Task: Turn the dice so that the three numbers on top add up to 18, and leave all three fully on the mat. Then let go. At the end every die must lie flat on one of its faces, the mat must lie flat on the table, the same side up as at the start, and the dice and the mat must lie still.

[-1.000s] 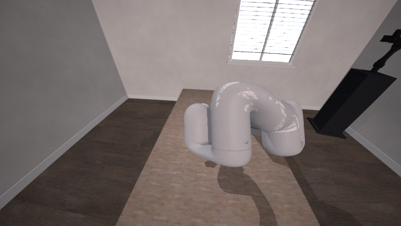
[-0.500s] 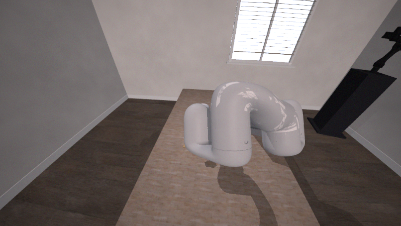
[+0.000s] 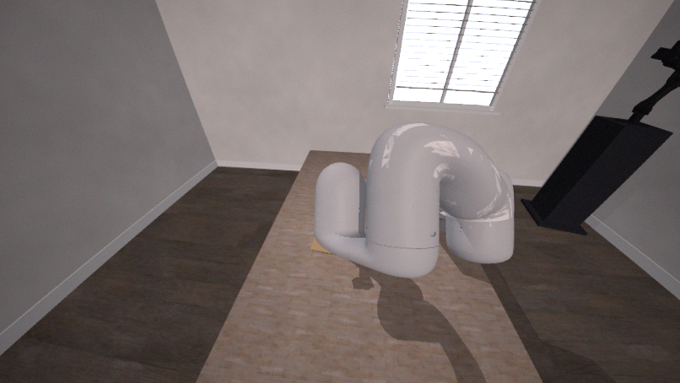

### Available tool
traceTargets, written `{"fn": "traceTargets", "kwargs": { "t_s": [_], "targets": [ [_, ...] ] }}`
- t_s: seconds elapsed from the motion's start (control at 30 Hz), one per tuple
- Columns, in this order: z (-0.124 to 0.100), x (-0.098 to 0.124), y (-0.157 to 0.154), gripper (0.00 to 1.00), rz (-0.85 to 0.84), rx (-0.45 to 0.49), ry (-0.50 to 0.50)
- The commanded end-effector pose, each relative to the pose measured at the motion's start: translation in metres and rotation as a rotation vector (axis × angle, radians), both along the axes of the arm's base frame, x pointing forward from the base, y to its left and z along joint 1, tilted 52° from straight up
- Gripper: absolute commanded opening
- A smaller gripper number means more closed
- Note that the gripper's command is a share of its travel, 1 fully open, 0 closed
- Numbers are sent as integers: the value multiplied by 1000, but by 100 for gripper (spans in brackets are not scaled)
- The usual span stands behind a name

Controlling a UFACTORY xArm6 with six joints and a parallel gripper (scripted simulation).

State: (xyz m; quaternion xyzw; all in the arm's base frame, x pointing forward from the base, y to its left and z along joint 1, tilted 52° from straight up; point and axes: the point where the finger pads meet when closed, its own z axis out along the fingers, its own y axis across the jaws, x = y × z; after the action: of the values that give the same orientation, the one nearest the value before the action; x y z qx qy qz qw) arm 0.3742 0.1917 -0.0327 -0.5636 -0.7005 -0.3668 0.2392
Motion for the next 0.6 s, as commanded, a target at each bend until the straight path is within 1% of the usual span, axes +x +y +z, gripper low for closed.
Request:
{"fn": "traceTargets", "kwargs": {
  "t_s": [0.0,0.27,0.53,0.57],
  "targets": [
    [15,-1,-19,36,-1,0,-1],
    [36,-4,-45,36,-1,0,-1],
    [39,-4,-48,36,-1,0,-1],
    [39,-4,-48,100,-1,0,-1]
  ]
}}
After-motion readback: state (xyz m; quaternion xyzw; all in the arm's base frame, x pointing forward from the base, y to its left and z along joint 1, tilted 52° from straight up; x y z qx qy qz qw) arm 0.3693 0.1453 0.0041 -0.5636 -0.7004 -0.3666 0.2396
